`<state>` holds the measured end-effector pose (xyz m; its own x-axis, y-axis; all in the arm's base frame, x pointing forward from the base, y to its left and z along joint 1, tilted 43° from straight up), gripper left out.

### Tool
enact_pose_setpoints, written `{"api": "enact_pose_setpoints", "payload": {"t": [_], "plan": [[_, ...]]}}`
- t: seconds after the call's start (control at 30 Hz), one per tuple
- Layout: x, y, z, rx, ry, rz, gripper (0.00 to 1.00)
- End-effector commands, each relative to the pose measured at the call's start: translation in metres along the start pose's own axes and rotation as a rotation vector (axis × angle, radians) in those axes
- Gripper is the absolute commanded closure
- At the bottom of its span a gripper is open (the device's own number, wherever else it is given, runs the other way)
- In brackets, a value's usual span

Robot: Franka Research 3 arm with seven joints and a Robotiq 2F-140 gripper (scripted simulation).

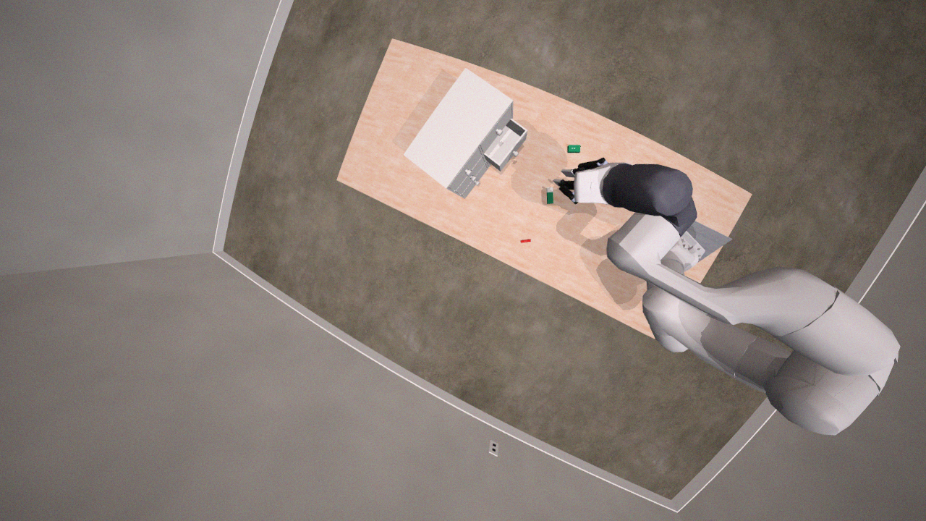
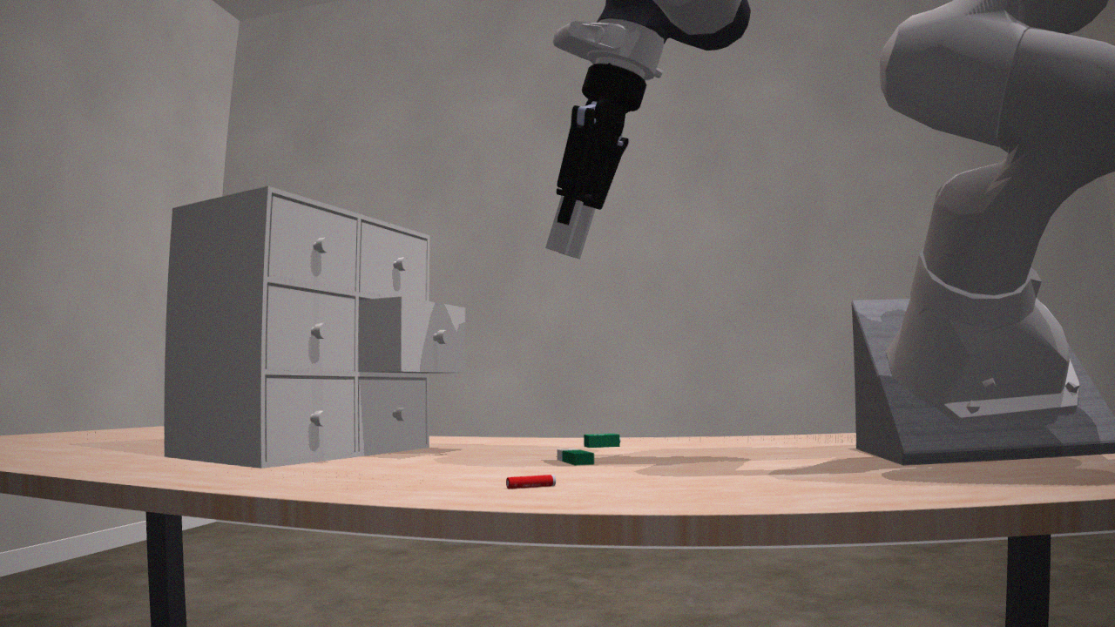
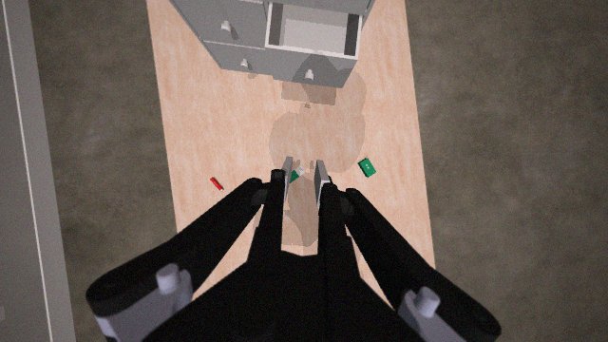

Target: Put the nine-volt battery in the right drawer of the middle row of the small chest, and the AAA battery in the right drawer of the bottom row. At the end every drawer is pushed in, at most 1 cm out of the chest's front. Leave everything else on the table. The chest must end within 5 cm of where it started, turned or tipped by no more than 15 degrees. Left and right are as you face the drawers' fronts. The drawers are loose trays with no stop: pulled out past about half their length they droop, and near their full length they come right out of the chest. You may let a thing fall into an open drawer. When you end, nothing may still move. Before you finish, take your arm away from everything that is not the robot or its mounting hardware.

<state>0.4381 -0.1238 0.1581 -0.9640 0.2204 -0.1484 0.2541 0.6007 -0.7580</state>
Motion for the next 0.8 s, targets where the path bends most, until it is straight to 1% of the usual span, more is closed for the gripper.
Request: {"api": "enact_pose_setpoints", "payload": {"t": [0.0,0.17,0.37,0.5,0.77], "plan": [[0.025,0.004,-0.007,-0.028,-0.004,-0.137,0.8],[0.024,-0.005,-0.007,-0.04,-0.005,-0.232,0.8],[0.024,-0.011,-0.006,-0.048,-0.005,-0.303,0.8],[0.024,-0.014,-0.006,-0.051,-0.005,-0.329,0.8],[0.024,-0.015,-0.006,-0.053,-0.005,-0.342,0.8]]}}
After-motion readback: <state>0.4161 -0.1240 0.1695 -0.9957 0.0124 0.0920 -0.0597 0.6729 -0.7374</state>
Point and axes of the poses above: the point where the finger pads meet when closed, its own y axis out along the fingers, its own z axis across the jaws, x = y × z, the point moved 6 cm from there along -y, back along the fingers, and after that the axes turned 7 degrees about -y, right-handed, at the moved point
